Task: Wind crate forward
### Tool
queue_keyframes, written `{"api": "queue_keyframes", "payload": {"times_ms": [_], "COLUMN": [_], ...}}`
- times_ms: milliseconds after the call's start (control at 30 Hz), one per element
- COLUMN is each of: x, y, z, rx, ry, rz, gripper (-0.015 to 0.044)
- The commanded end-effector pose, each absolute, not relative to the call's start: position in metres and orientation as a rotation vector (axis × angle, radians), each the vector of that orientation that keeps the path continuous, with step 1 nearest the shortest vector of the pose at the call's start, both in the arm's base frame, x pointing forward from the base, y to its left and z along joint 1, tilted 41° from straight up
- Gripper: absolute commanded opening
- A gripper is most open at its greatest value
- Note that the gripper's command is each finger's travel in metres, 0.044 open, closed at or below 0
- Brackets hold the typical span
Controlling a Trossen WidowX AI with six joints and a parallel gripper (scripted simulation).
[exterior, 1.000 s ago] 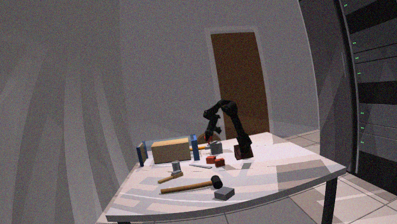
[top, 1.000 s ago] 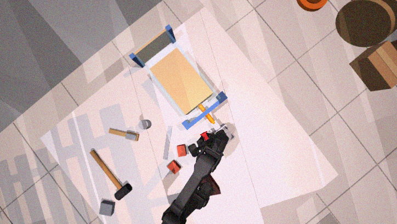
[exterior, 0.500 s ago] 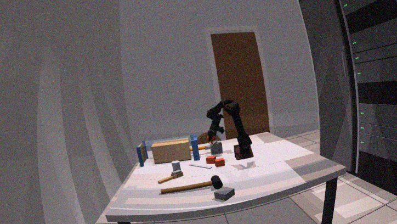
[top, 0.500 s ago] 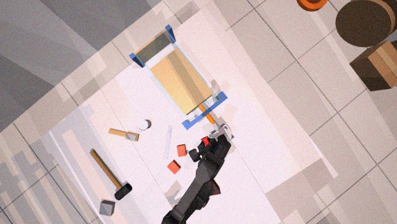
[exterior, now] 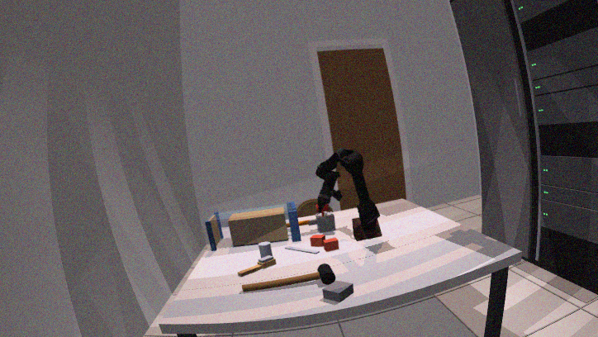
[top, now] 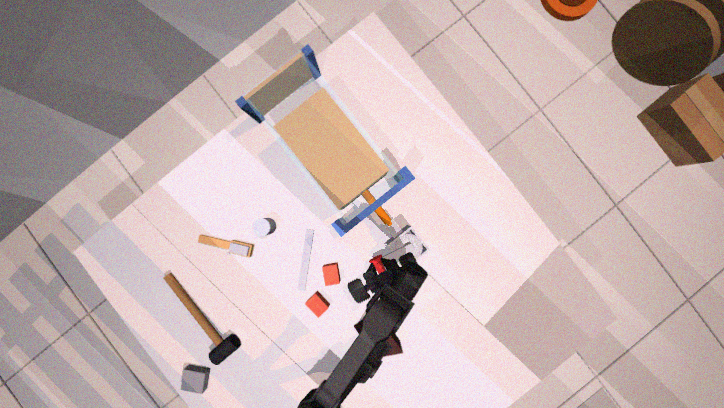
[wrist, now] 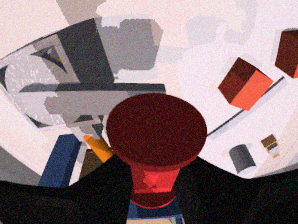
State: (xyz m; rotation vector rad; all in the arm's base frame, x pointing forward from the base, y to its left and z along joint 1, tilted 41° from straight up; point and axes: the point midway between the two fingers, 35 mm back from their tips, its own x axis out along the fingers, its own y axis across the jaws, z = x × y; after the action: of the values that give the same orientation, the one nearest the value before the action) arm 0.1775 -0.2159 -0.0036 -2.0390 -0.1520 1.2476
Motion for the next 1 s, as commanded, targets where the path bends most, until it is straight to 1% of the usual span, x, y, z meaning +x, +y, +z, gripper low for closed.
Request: {"api": "queue_keyframes", "payload": {"times_ms": [0,967], "x": [0.163,0.120], "y": [-0.212,-0.212], "z": [-0.005,-0.012], "rx": [-2.009,-2.007], "ry": [-0.138,-0.136], "rz": [1.269,1.273], "gripper": [0.0000,0.0000]}}
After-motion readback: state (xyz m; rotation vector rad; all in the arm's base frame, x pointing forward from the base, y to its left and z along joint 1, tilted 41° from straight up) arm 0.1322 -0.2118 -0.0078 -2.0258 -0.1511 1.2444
